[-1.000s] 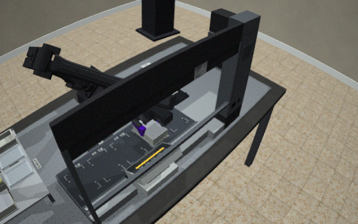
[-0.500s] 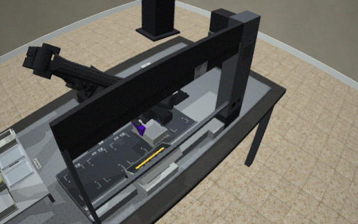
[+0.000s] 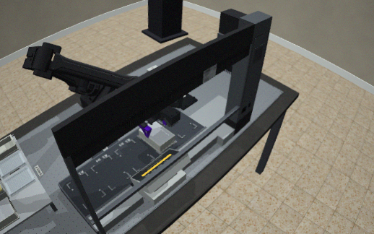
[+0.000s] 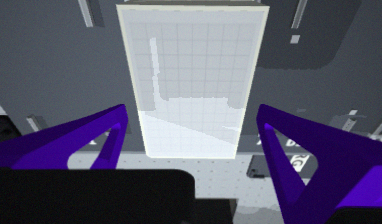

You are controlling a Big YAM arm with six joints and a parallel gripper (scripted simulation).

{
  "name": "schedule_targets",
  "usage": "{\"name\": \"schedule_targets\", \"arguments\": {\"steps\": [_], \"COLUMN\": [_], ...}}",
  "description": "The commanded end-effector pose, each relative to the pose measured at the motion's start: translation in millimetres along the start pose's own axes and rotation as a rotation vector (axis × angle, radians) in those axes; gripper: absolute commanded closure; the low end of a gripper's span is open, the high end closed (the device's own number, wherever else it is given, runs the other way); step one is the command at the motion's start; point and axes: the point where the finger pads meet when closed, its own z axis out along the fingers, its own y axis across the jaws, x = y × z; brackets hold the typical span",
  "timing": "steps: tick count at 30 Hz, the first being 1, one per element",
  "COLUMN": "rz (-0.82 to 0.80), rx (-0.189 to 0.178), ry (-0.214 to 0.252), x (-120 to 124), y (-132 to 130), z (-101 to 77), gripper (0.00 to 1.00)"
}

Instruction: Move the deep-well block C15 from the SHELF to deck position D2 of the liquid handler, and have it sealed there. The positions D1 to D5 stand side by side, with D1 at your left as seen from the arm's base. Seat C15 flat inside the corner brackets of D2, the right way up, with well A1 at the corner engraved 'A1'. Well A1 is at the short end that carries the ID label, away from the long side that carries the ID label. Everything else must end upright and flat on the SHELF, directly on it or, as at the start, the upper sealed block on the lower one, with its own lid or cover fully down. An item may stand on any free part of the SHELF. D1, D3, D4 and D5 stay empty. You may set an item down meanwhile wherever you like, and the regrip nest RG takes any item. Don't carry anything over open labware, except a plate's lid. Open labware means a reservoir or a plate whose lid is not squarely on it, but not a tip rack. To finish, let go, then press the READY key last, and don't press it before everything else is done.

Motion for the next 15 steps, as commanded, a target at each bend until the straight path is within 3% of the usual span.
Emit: {"name": "schedule_targets", "arguments": {"steps": [1,15], "rz": [0.028,0.037], "rx": [-0.019,-0.024], "ry": [-0.047,-0.057], "x": [-21,-22], "y": [5,1], "z": [-26.5,-51.4], "gripper": [0.0,0.0]}}
